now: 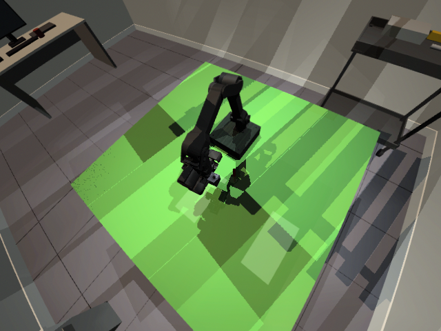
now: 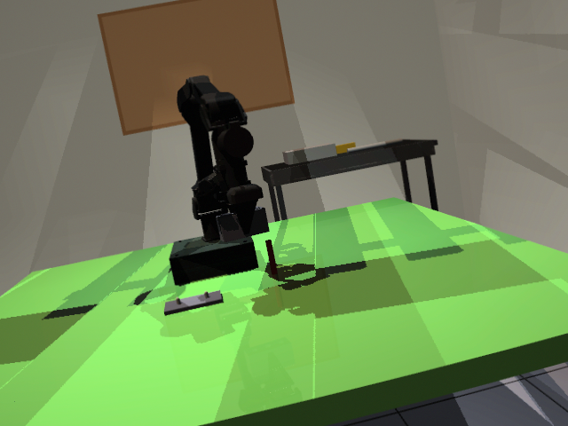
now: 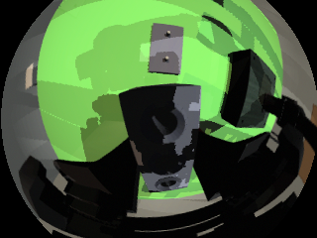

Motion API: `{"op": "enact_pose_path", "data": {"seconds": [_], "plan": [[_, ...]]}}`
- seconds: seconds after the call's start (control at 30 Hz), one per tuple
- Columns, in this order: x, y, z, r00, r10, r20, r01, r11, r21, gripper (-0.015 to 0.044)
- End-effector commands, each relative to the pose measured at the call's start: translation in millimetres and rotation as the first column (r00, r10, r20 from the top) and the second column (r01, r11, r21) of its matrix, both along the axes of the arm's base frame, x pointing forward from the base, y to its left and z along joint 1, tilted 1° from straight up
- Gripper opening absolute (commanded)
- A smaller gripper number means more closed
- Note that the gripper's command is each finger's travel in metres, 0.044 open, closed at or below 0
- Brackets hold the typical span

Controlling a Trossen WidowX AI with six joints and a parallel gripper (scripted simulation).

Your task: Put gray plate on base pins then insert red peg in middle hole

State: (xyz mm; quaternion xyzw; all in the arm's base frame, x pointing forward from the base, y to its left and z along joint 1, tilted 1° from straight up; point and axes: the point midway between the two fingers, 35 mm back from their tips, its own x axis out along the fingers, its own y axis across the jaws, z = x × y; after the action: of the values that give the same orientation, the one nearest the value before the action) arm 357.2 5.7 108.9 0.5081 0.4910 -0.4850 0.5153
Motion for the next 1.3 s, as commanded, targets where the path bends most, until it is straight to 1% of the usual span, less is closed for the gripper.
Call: {"op": "enact_pose_path", "data": {"seconds": [0.0,0.63,1.27], "plan": [[-1,-10,-7,1.0,-0.01,-0.005,0.01,1.0,0.004,0.0],[-8,-66,-36,0.997,-0.076,-0.006,0.076,0.997,0.002,0.0],[-26,-119,-64,0.99,-0.142,-0.007,0.142,0.99,0.0,0.0]]}}
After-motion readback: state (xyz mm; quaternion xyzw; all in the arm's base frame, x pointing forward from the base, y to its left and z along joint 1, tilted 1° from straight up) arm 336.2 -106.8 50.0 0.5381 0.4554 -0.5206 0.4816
